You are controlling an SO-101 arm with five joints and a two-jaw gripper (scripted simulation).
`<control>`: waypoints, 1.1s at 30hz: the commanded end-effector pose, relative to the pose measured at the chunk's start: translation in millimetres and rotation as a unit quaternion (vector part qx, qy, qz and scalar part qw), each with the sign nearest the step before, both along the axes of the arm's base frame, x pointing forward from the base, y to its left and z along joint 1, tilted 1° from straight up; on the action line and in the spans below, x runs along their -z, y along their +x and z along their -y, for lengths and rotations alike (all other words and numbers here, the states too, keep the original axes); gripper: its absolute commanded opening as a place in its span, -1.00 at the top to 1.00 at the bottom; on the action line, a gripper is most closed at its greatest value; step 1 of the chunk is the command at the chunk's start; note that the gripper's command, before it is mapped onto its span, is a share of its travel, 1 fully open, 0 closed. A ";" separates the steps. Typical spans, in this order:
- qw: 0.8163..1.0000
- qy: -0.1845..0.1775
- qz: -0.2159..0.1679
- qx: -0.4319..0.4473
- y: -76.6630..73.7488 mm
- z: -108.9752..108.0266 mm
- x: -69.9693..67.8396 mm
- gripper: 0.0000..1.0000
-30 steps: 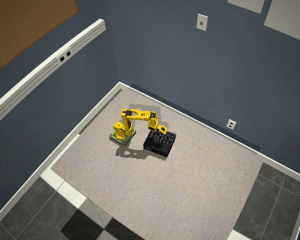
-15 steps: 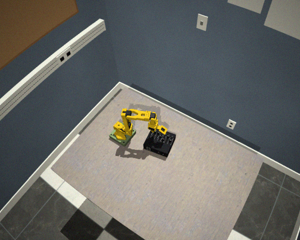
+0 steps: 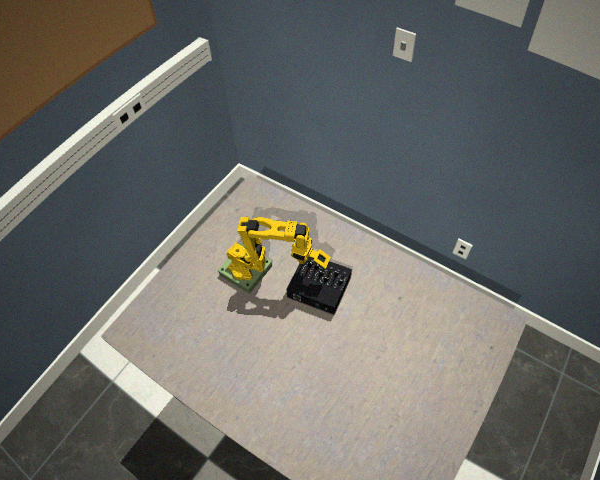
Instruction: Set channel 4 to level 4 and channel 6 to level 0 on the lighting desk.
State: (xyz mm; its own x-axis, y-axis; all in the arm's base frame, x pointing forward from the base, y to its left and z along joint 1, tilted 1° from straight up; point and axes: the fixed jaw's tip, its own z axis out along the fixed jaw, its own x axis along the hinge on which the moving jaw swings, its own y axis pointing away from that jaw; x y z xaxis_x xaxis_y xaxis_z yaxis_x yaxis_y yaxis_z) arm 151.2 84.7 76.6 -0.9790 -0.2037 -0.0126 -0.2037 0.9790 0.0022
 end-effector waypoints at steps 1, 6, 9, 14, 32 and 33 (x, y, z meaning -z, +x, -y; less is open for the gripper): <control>1.000 0.000 -0.001 -0.001 -6.2 4.7 -2.1 1.00; 1.000 0.000 -0.001 -0.001 -12.4 7.9 -3.6 1.00; 1.000 0.000 -0.001 -0.001 -13.4 8.4 -3.8 1.00; 1.000 0.000 -0.001 -0.001 -17.6 10.6 -4.5 1.00; 1.000 0.000 -0.001 0.010 -18.8 13.3 -5.0 1.00; 1.000 0.000 -0.001 0.015 -18.1 14.1 -5.0 1.00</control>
State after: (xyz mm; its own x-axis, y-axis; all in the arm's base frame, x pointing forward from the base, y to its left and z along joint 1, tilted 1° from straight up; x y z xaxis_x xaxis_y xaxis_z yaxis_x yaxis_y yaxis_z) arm 134.9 74.7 82.7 -0.9803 -0.1958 -0.0243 -0.1960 0.9806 0.0053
